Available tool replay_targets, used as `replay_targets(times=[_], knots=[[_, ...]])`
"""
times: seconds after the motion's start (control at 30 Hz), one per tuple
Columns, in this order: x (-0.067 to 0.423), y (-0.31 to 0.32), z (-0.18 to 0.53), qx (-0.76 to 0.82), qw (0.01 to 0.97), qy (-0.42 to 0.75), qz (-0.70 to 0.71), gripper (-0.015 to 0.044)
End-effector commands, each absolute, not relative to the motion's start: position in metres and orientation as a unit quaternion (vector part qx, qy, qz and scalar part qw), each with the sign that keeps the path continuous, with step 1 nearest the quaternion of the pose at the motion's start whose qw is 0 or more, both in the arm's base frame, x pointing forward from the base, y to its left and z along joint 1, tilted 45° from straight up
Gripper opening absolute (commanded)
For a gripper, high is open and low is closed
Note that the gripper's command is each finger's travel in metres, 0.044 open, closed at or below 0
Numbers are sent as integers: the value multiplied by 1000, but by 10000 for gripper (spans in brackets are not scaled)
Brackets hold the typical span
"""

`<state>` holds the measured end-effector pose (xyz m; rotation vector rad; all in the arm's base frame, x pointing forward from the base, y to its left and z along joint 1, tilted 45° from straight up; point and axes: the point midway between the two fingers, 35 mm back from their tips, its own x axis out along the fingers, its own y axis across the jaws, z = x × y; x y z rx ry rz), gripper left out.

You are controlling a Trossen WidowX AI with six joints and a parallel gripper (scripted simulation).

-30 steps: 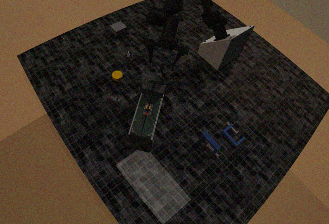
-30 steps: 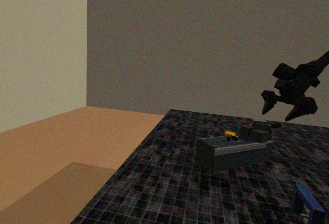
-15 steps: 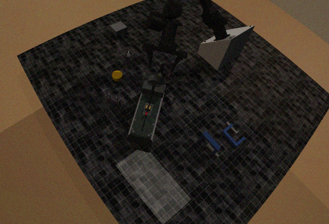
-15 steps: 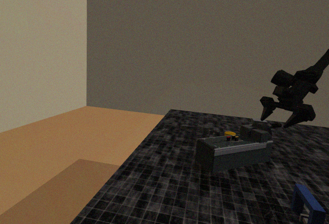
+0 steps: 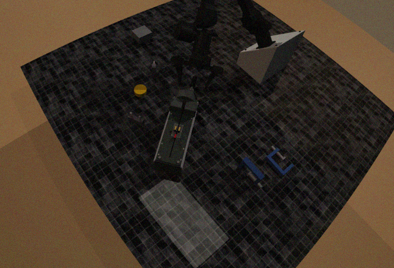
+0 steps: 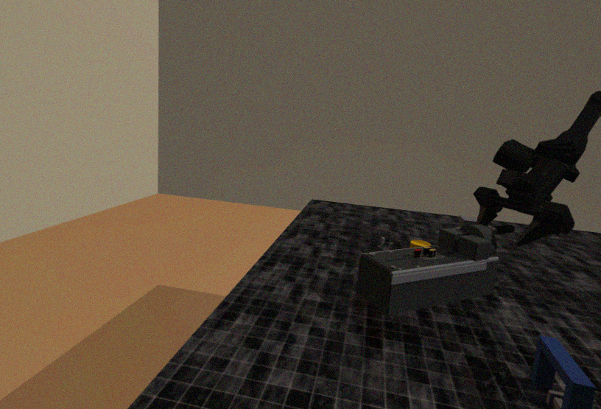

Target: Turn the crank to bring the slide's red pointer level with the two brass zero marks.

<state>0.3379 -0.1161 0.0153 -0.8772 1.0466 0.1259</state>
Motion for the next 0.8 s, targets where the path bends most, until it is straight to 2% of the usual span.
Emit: replay_targets(times=[0.0, 0.1, 0.67, 0.77], knots=[[336, -120, 11, -407, 773, 483, 61, 440], [336, -122, 9, -407, 773, 483, 60, 440], [336, -122, 9, -407, 773, 483, 60, 0], [336, -122, 9, -407, 773, 483, 60, 0]])
